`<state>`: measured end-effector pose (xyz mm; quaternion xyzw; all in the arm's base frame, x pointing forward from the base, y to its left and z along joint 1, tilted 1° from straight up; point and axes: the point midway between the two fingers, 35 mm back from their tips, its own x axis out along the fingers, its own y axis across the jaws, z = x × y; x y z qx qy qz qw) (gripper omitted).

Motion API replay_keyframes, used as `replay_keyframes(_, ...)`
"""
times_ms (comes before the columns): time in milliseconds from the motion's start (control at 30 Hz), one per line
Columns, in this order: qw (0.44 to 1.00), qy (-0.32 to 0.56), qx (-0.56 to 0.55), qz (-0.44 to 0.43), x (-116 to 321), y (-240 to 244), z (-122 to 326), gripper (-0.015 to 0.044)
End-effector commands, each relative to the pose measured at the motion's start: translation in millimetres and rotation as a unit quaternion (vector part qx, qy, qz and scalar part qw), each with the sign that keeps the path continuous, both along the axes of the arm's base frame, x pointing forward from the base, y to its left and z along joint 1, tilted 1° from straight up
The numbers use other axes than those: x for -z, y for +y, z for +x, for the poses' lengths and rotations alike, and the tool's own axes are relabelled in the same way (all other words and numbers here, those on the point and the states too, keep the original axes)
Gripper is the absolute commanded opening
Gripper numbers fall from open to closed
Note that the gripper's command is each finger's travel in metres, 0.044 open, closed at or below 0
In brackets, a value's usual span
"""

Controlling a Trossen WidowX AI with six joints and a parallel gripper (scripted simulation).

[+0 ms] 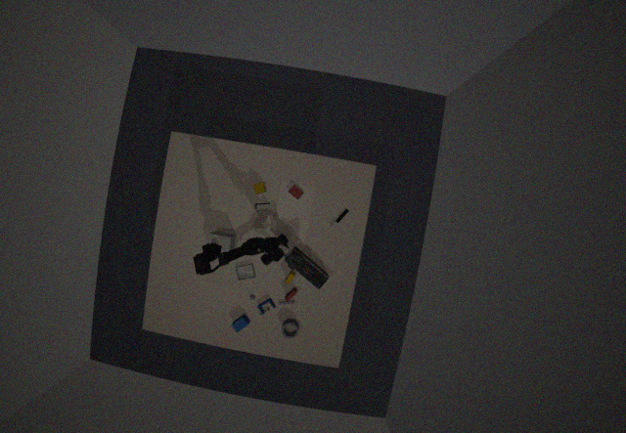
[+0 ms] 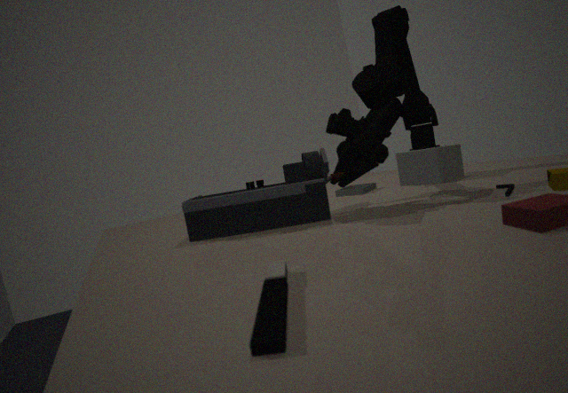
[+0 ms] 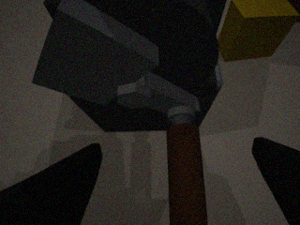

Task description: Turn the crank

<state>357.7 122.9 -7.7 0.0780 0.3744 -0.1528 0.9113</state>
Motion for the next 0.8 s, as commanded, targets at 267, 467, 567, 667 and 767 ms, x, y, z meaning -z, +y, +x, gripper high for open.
replay_keyframes(267, 1.0, -0.001, 0.003, -0.001, 9.7, -1.3, -1.3, 0.0309)
replay_keyframes(467, 1.0, -0.001, 0.003, -0.001, 9.7, -1.3, -1.3, 0.0151)
replay_keyframes(567, 1.0, -0.001, 0.003, -0.001, 9.7, -1.3, -1.3, 0.0072)
replay_keyframes(667, 1.0, -0.001, 0.003, -0.001, 9.7, -1.3, -1.3, 0.0)
replay_keyframes(767, 1.0, -0.001, 0.003, -0.001, 9.7, -1.3, -1.3, 0.0)
